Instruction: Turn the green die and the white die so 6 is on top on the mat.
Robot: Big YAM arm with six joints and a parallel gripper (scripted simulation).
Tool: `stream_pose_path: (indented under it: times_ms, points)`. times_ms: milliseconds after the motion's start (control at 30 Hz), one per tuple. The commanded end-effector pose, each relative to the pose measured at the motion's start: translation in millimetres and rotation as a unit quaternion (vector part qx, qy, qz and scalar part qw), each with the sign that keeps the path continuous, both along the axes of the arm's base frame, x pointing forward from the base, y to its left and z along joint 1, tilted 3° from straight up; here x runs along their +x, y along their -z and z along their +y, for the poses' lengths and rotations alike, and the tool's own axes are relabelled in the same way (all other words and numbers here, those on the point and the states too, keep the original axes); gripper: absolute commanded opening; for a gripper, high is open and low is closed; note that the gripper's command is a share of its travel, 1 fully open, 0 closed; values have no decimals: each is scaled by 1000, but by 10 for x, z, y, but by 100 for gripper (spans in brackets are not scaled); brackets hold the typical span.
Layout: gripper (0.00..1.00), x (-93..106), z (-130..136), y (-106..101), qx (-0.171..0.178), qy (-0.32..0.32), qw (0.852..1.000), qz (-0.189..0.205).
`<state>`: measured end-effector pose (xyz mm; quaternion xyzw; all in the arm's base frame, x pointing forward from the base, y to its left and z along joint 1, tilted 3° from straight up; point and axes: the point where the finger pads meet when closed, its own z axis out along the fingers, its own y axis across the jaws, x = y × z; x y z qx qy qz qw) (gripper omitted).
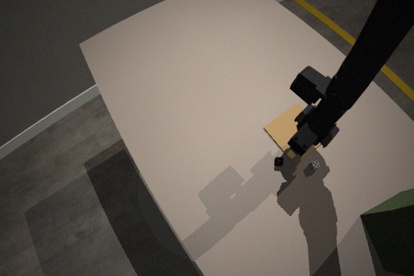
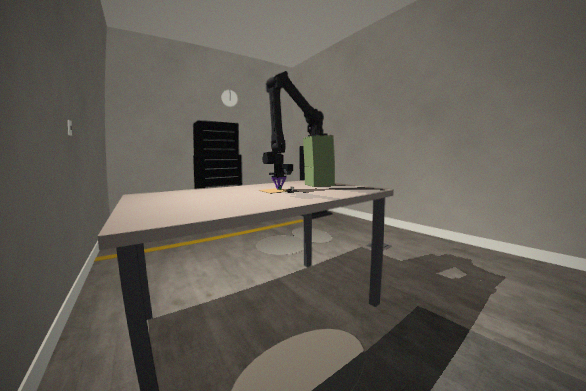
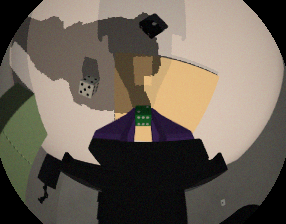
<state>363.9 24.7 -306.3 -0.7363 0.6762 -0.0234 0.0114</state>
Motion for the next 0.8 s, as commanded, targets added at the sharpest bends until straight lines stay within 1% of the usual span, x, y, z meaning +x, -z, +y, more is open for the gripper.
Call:
stream_pose_path:
  times_ms: [0,300,333,400,433,500,533,600,633,767]
  points:
    - [14,-3,-59,45,0,10,1000,-1]
    - [14,-3,-59,45,0,10,1000,-1]
    - [18,-3,-59,45,0,10,1000,-1]
    - [18,-3,-59,45,0,10,1000,-1]
    - [22,-3,-59,45,0,10,1000,-1]
    - [22,-3,-59,45,0,10,1000,-1]
    - [26,-3,-59,45,0,10,1000,-1]
    - [26,-3,-59,45,0,10,1000,-1]
    - [30,-3,-59,45,0,10,1000,-1]
    - [30,-3,-59,45,0,10,1000,-1]
